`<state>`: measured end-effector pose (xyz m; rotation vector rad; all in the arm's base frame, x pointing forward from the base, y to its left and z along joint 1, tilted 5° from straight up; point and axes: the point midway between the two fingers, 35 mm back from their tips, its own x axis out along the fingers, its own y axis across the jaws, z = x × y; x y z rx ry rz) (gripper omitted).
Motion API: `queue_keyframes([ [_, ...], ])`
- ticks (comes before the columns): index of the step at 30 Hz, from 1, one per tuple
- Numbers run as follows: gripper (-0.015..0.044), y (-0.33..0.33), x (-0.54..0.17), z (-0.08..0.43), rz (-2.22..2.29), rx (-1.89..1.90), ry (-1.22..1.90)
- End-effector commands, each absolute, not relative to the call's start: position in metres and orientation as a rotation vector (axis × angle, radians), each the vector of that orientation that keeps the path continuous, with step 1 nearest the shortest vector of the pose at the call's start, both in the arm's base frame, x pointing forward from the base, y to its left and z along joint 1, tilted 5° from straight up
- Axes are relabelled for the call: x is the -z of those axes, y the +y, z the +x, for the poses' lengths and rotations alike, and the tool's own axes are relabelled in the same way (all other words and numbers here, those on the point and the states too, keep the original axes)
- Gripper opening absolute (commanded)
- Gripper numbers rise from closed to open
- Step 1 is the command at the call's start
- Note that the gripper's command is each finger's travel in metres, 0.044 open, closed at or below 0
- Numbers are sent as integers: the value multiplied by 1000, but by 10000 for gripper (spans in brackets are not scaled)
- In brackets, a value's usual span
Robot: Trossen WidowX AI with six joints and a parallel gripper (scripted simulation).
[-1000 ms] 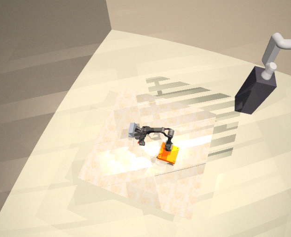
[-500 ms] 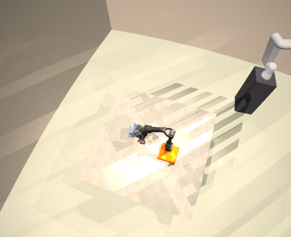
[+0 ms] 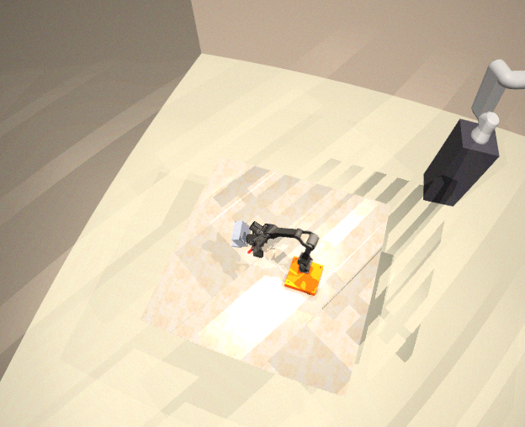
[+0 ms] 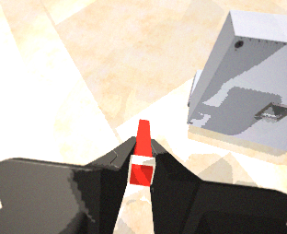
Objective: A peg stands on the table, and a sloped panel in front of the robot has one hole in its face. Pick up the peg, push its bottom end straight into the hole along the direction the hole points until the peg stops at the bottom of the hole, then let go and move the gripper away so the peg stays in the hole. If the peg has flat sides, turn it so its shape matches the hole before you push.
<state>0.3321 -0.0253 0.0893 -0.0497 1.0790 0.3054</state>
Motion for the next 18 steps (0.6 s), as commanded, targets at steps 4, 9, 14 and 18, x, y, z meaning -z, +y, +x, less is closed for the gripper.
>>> queue_keyframes([
  [4,0,-33,-91,331,-37,-300,1027],
  [9,0,-38,-92,331,-28,-293,998],
  [14,0,-44,-93,330,-21,-285,968],
  [18,0,-48,-93,329,-15,-279,945],
])
